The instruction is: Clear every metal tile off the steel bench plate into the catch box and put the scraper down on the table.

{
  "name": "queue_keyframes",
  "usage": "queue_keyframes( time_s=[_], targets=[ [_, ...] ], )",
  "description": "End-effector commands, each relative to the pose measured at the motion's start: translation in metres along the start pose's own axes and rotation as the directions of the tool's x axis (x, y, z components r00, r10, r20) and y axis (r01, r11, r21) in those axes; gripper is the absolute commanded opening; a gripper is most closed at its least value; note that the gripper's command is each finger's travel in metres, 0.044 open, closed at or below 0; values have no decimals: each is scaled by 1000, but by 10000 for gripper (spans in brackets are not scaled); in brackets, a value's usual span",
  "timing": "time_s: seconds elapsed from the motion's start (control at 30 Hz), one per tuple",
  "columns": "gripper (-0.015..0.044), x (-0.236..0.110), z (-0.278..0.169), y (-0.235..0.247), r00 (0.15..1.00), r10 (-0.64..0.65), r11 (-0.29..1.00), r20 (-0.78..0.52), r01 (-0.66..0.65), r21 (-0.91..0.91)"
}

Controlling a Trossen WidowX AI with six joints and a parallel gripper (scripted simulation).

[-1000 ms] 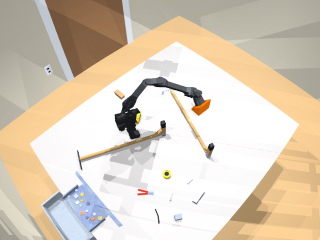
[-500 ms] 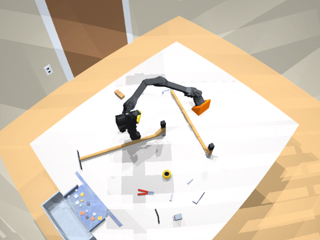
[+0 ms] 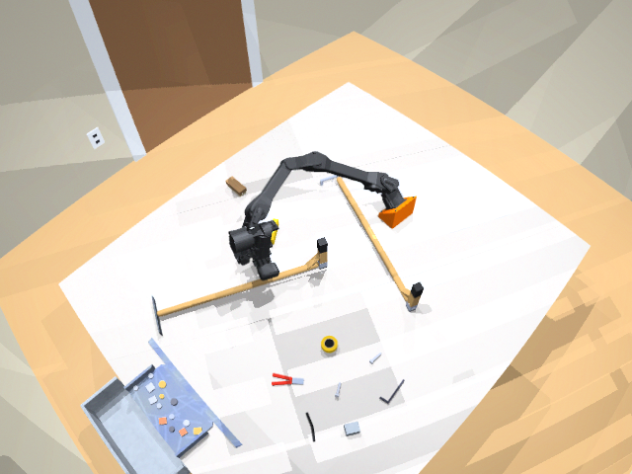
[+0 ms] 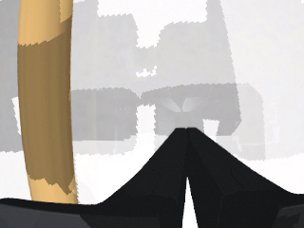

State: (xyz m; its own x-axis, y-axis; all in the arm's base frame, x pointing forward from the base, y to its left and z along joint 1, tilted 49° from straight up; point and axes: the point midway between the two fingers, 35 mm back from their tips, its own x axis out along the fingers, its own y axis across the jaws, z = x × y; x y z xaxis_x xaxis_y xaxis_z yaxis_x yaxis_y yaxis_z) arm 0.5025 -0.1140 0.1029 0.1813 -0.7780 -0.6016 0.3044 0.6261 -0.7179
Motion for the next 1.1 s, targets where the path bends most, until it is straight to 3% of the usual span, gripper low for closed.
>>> queue_keyframes(
  time_s=[0.0, 1.07],
  targets=[
    [0, 1, 1, 6, 1000, 3, 1000, 0, -3, 2],
    [0, 2, 7, 37, 1000, 7, 1000, 5, -7, 11]
  ],
)
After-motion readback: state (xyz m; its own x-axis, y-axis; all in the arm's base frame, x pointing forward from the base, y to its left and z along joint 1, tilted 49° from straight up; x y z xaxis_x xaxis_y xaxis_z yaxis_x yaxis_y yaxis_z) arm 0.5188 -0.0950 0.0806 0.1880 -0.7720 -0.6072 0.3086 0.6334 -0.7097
